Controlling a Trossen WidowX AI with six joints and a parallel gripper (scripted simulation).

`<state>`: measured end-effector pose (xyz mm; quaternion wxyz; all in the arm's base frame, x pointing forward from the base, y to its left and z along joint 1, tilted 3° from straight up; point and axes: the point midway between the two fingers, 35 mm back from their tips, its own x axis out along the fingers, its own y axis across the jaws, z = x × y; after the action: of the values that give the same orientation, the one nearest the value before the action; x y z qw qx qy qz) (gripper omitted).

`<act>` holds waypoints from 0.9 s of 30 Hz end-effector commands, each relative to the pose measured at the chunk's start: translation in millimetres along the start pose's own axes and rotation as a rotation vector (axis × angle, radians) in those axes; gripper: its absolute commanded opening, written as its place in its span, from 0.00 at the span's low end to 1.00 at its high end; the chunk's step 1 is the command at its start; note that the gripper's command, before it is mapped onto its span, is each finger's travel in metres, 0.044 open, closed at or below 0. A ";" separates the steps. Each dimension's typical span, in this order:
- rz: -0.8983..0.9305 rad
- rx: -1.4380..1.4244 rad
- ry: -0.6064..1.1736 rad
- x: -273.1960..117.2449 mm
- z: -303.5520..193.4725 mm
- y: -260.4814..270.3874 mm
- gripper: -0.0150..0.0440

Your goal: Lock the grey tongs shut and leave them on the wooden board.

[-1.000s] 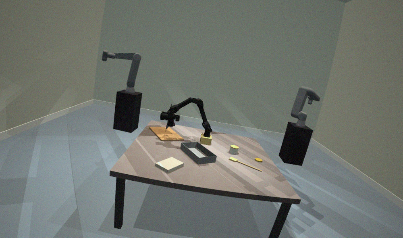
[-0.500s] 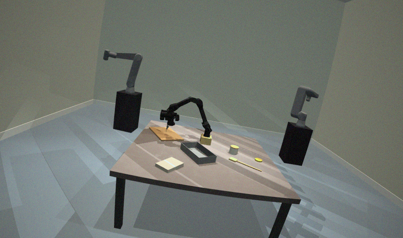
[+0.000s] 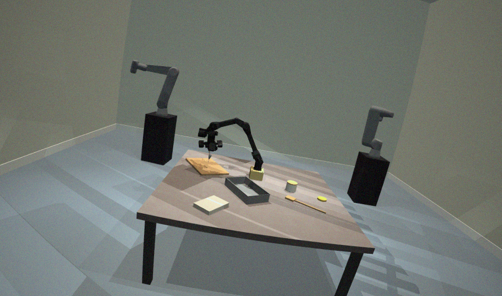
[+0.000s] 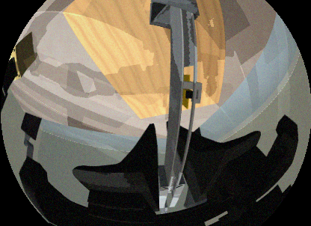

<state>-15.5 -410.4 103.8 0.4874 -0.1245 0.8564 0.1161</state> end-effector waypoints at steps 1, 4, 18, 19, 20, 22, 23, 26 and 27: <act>-0.014 0.001 -0.110 -2.3 -3.5 -1.0 0.00; -0.028 -0.005 -0.212 -4.2 -5.4 -1.0 0.00; -0.136 -0.014 -0.550 -22.2 -16.9 -1.7 0.00; -0.136 -0.014 -0.550 -22.2 -16.9 -1.7 0.00; -0.136 -0.014 -0.550 -22.2 -16.9 -1.7 0.00; -0.136 -0.014 -0.550 -22.2 -16.9 -1.7 0.00; -0.136 -0.014 -0.550 -22.2 -16.9 -1.7 0.00; -0.136 -0.014 -0.550 -20.8 -16.2 -2.2 0.00; -0.136 -0.014 -0.550 -19.9 -15.7 -2.5 0.00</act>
<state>-18.2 -414.6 129.3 0.7059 -0.1455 0.6830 0.1188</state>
